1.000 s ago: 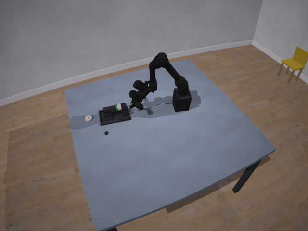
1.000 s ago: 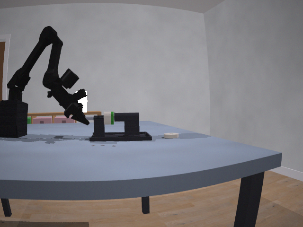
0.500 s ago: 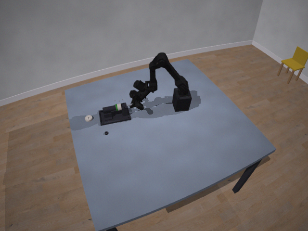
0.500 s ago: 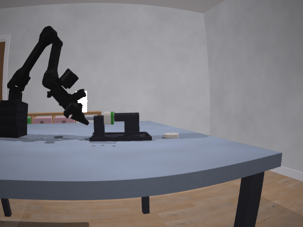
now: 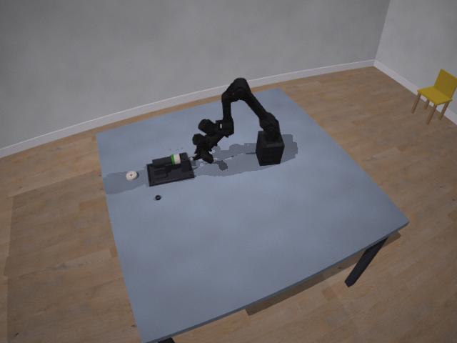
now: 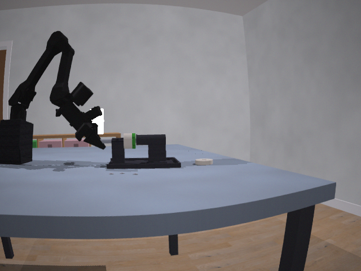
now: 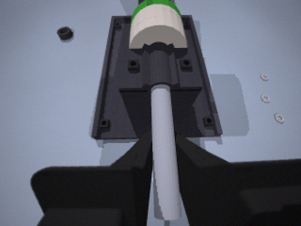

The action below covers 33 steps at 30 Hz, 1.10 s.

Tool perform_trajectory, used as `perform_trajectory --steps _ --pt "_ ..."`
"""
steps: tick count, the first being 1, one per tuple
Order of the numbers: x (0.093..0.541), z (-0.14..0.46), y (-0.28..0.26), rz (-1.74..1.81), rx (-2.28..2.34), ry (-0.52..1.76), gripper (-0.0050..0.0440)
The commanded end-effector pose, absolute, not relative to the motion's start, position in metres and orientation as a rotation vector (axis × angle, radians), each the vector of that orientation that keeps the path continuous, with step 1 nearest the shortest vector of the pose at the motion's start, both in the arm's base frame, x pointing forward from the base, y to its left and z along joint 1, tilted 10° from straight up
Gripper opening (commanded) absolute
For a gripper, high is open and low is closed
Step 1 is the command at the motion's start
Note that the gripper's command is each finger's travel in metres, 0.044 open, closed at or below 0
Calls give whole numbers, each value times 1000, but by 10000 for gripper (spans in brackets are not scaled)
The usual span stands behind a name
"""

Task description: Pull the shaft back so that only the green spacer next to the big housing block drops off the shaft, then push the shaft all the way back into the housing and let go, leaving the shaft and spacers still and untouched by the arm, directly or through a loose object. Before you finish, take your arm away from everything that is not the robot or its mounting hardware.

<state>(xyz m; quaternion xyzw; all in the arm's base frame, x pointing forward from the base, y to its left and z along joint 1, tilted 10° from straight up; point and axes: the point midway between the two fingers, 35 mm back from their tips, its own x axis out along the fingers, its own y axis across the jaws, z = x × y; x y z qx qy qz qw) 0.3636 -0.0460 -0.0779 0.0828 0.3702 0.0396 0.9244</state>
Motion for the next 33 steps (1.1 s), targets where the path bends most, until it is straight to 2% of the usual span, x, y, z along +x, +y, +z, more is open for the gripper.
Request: perform_trajectory --steps 1,33 --pt "362 -78 -46 81 168 761 0" --pt "359 -78 -46 81 168 761 0"
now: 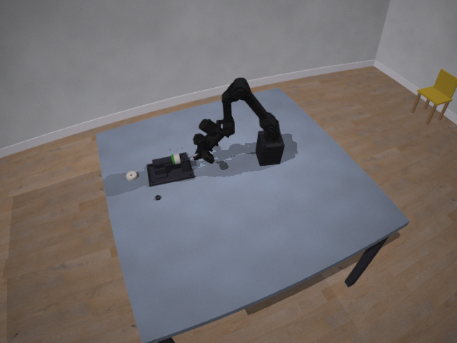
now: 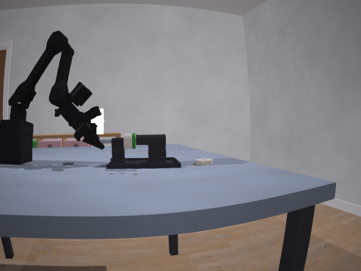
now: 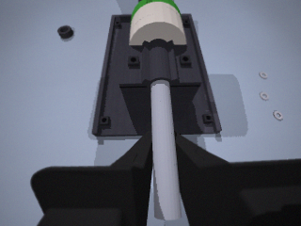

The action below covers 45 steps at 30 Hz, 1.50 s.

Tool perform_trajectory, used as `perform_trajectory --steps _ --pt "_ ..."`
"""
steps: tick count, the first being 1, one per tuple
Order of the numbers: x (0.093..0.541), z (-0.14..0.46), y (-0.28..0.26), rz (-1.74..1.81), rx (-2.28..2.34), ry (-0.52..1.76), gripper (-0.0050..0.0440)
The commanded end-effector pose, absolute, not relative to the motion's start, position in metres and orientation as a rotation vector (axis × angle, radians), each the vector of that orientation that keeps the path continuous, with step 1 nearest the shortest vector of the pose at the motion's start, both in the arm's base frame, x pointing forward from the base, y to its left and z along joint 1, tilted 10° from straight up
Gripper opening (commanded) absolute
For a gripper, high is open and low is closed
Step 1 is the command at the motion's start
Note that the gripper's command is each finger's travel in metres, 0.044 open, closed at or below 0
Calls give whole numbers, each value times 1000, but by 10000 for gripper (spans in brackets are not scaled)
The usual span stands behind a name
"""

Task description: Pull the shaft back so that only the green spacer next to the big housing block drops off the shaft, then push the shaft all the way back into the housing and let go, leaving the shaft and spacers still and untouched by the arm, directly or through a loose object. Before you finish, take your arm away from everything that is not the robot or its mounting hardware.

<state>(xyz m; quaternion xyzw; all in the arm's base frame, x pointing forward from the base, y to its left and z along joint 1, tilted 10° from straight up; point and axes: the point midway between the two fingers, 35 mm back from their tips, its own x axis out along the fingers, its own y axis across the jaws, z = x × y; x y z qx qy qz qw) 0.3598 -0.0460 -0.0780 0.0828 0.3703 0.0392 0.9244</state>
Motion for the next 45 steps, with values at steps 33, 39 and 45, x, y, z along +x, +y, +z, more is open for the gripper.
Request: perform_trajectory --steps 33,39,45 --pt "355 -78 -46 81 168 761 0" --pt "354 -78 -46 81 168 761 0" --pt "353 -78 -46 81 168 761 0"
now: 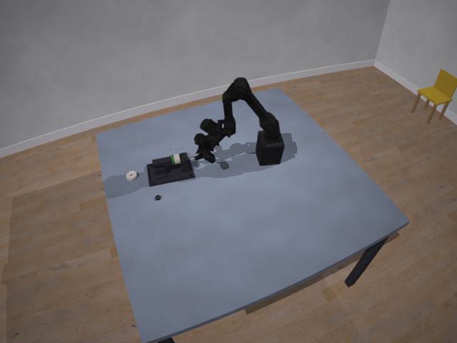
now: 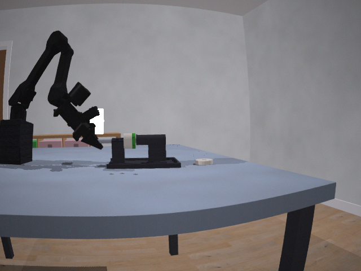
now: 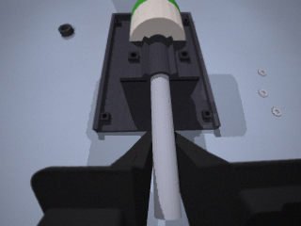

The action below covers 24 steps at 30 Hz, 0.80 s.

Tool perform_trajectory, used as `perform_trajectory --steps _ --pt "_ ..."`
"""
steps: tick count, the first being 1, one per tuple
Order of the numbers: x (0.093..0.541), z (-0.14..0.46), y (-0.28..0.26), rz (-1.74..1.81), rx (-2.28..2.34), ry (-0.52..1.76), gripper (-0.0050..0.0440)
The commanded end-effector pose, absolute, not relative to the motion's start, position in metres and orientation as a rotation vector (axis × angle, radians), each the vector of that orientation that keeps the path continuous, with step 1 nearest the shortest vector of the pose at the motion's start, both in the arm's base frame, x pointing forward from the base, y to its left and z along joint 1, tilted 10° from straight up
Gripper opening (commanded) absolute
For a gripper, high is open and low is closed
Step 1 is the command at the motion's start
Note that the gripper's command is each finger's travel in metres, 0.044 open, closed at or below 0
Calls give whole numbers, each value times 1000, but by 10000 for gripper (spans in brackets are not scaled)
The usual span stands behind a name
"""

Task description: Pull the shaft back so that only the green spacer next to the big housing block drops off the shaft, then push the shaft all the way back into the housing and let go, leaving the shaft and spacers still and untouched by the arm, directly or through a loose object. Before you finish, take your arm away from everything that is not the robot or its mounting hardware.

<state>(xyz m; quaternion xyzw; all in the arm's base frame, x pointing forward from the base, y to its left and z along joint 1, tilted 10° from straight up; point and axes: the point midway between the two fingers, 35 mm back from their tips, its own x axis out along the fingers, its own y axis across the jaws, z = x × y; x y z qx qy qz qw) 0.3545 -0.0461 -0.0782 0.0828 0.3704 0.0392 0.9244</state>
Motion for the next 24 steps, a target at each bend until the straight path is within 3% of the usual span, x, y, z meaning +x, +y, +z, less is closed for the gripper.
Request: perform_trajectory --steps 1,24 --pt "353 -78 -46 81 168 761 0" --pt "351 -78 -46 81 168 761 0"
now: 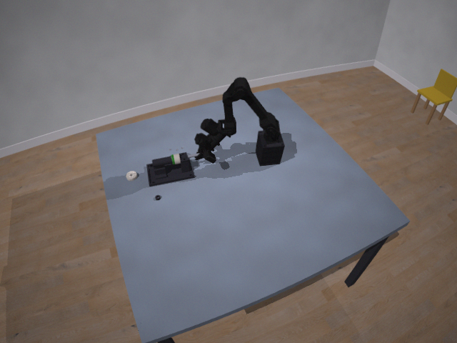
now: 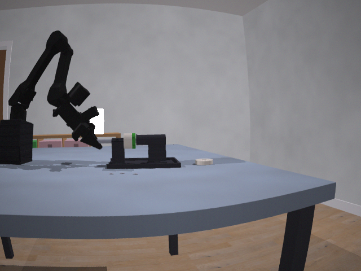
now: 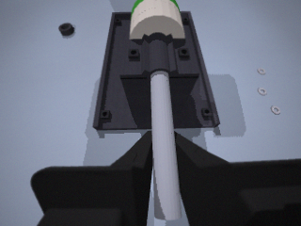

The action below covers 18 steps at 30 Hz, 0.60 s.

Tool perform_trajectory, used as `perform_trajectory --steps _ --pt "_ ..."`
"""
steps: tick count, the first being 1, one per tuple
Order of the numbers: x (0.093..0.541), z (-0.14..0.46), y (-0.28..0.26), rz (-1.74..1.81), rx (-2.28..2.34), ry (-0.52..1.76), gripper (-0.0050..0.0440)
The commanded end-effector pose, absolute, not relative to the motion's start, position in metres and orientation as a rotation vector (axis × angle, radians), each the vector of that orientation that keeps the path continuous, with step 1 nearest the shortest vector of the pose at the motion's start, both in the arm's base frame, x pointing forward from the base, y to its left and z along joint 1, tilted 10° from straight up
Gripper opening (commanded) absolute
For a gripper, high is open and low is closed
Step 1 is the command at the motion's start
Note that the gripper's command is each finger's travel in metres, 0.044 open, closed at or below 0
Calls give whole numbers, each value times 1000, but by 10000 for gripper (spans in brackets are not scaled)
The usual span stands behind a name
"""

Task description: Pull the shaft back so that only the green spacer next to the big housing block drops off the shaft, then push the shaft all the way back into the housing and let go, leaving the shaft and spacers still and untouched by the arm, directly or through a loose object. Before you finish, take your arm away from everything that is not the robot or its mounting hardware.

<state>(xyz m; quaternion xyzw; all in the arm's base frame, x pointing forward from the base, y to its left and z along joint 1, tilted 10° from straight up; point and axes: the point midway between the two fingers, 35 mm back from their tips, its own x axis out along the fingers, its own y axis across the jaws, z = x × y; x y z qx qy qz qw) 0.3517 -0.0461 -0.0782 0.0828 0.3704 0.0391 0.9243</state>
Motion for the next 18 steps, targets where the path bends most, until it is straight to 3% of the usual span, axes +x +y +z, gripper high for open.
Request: perform_trajectory --steps 1,18 --pt "350 -78 -46 81 168 761 0" --pt "348 -78 -46 81 168 761 0"
